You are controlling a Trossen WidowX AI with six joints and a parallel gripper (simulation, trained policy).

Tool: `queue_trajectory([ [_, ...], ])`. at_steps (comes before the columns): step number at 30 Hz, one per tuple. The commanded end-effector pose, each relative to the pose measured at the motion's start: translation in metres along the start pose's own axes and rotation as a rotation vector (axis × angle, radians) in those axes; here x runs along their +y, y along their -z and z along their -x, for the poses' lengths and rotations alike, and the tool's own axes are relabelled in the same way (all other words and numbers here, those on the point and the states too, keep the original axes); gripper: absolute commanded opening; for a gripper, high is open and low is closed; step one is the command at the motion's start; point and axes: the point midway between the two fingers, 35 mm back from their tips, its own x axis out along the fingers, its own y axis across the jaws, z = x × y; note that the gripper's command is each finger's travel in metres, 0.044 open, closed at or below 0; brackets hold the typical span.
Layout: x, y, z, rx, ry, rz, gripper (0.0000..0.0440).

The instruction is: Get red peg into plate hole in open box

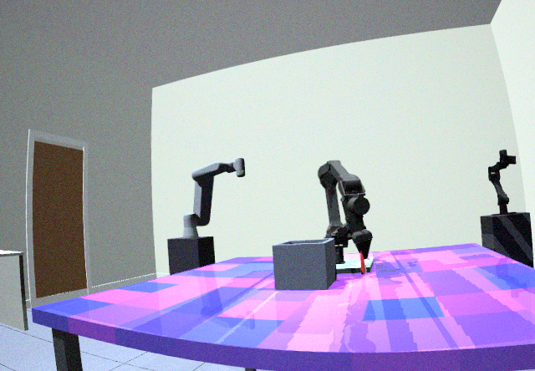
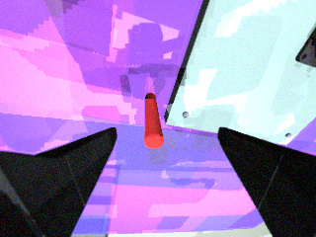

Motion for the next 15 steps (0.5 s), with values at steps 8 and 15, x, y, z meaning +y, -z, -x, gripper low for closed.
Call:
queue_trajectory([
  [8,0.004,-0.008,-0.024,-0.029,0.001,-0.003,0.0314],
  [15,0.011,-0.008,-0.029,-0.032,-0.001,0.027,0.0137],
])
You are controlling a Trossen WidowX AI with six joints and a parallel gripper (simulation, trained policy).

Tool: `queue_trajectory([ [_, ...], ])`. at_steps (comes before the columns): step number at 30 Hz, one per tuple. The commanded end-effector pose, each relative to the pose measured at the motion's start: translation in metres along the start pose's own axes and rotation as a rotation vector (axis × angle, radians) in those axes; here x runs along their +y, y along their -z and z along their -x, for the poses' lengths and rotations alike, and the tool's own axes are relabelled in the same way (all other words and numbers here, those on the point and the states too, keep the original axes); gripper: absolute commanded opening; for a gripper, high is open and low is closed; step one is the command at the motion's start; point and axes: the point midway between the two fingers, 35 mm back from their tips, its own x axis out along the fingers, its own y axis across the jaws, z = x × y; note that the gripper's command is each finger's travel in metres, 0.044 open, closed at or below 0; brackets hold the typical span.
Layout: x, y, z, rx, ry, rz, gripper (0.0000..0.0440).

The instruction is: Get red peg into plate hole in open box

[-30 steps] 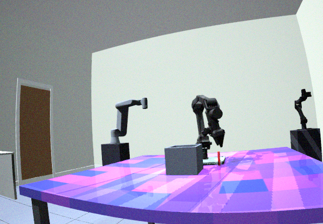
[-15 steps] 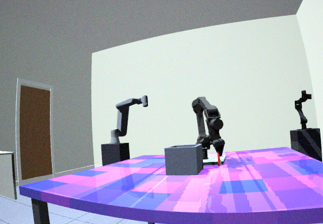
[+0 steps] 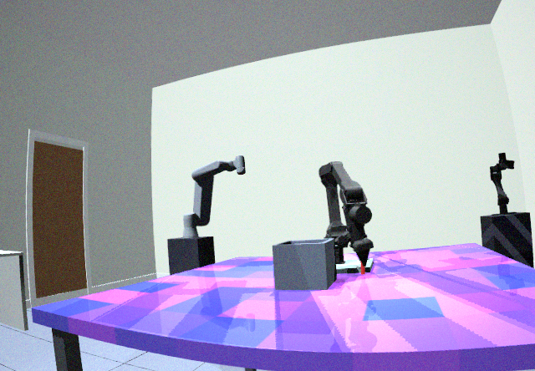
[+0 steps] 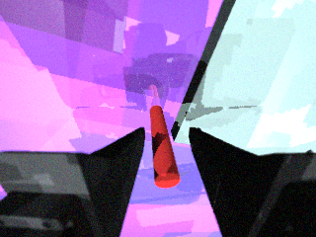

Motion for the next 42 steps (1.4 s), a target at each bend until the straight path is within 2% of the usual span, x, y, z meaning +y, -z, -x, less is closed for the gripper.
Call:
queue_trajectory([
  [1,0.004,0.0,-0.001,-0.005,-0.005,0.021,0.011],
  [4,0.006,0.002,0.0,-0.001,-0.008,0.041,0.0033],
  [6,0.009,0.004,0.004,0.011,-0.022,0.051,0.0009],
  [23,0.028,0.014,0.075,0.089,-0.255,0.1,0.0],
  [35,0.031,-0.008,0.14,0.011,-0.407,0.128,0.0],
  [42,0.031,-0.031,0.166,-0.062,-0.444,0.114,0.0],
])
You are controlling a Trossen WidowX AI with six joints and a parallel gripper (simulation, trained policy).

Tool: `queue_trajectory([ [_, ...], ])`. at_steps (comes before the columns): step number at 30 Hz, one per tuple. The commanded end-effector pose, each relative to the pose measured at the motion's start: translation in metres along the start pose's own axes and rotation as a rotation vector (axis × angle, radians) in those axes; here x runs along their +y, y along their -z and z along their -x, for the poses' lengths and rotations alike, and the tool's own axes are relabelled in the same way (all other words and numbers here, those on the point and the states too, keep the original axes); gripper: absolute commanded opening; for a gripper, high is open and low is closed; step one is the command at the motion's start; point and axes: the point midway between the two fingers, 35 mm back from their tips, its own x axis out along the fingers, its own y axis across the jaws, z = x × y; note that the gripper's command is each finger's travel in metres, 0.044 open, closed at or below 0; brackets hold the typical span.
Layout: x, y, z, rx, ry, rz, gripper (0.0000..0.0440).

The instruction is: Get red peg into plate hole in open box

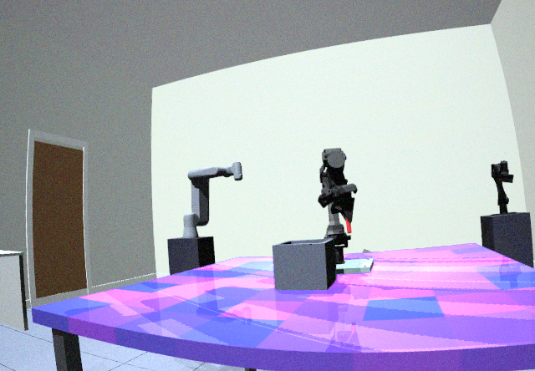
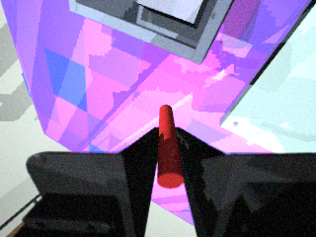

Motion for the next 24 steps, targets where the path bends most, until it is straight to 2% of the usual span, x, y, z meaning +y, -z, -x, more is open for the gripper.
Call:
queue_trajectory([
  [1,0.001,-0.013,0.008,-0.039,-0.003,-0.002,0.0],
  [24,-0.001,-0.085,0.012,-0.142,0.088,-0.069,0.0],
])
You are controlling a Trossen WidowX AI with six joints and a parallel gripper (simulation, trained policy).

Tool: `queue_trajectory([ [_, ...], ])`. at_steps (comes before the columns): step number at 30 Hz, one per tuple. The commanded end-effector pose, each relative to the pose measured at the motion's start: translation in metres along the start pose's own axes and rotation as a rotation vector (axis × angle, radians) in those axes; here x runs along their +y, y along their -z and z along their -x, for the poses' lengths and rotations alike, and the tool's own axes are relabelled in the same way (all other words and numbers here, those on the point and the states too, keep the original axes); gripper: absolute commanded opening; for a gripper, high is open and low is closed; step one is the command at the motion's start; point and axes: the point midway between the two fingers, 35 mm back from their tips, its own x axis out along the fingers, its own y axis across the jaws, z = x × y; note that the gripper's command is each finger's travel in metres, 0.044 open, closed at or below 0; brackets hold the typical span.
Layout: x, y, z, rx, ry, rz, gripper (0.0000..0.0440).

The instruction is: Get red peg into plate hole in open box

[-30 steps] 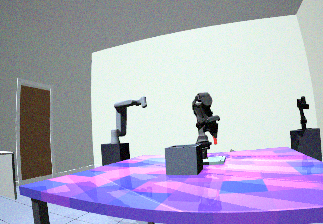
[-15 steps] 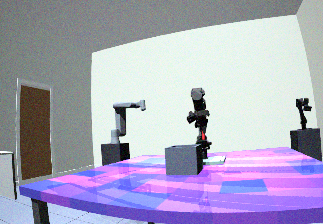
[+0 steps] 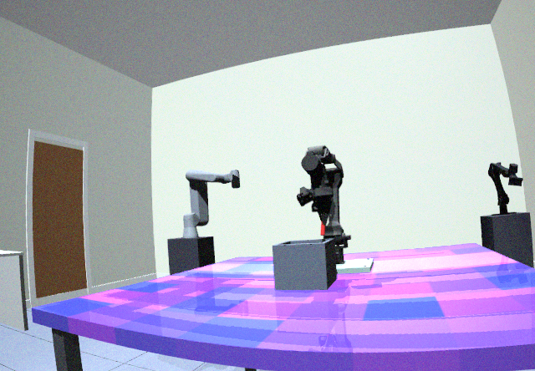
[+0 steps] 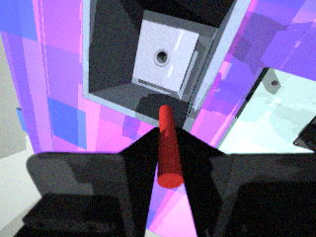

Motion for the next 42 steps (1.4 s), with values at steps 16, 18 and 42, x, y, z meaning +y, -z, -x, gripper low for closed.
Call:
queue_trajectory([
  [16,0.004,-0.043,-0.026,0.005,0.062,-0.025,0.0],
  [18,0.004,-0.047,-0.031,0.008,0.068,-0.025,0.0],
  [42,0.012,-0.063,-0.089,0.079,0.085,0.03,0.0],
])
